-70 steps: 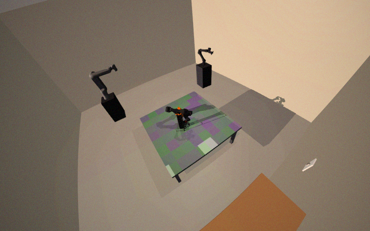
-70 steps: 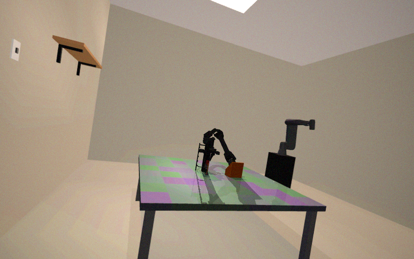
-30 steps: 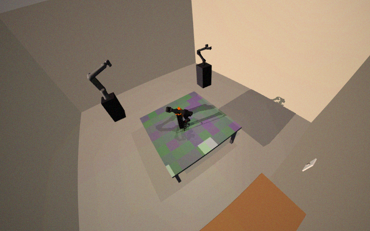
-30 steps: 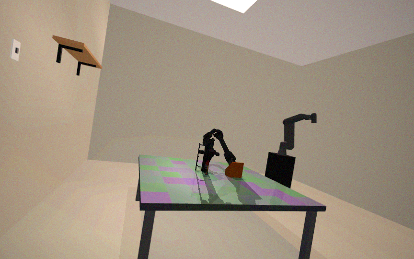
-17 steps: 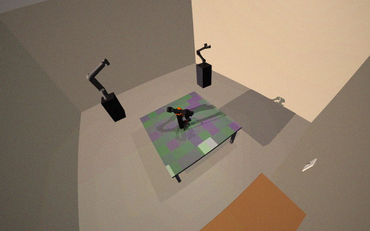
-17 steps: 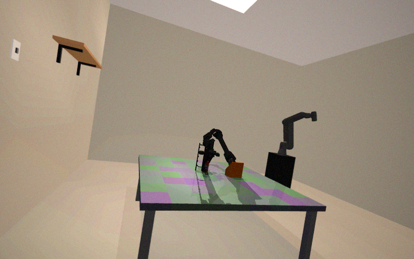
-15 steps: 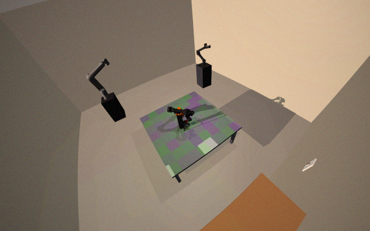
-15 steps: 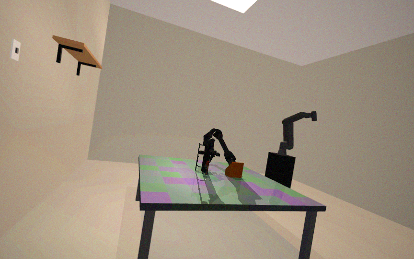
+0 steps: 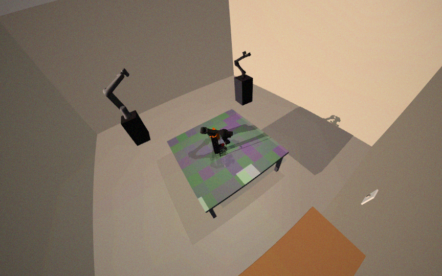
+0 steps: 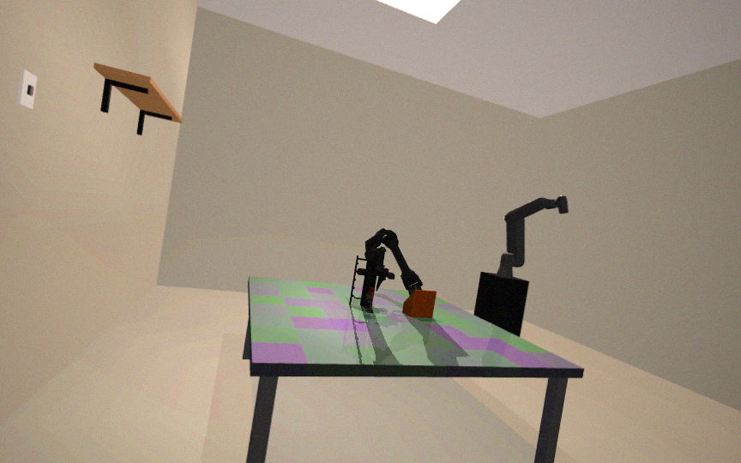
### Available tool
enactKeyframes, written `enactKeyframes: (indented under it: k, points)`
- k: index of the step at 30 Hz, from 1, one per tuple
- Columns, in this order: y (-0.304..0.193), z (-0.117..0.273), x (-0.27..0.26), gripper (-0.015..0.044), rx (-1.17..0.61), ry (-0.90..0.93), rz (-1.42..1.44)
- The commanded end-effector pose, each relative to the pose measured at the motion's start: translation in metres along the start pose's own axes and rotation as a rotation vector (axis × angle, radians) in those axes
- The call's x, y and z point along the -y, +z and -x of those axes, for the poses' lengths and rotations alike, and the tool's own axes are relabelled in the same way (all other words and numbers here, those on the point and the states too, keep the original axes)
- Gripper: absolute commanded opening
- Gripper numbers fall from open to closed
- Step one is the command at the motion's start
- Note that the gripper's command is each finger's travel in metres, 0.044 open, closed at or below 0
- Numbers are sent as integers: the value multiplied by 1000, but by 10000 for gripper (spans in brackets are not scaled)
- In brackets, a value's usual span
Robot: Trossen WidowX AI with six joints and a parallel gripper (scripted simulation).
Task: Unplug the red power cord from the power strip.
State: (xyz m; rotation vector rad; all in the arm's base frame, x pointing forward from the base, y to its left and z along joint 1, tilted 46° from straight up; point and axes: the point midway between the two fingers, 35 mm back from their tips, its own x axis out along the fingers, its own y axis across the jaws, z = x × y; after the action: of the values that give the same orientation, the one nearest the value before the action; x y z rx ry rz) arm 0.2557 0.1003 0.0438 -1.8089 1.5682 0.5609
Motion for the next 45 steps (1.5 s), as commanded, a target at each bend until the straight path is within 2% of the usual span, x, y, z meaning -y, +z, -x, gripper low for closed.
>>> enactKeyframes:
  k: [1, 45]
  points:
    - [0, 0, 0, 160, 0, 0, 2]
    - [-41, 0, -1, 160, -2, -1, -1]
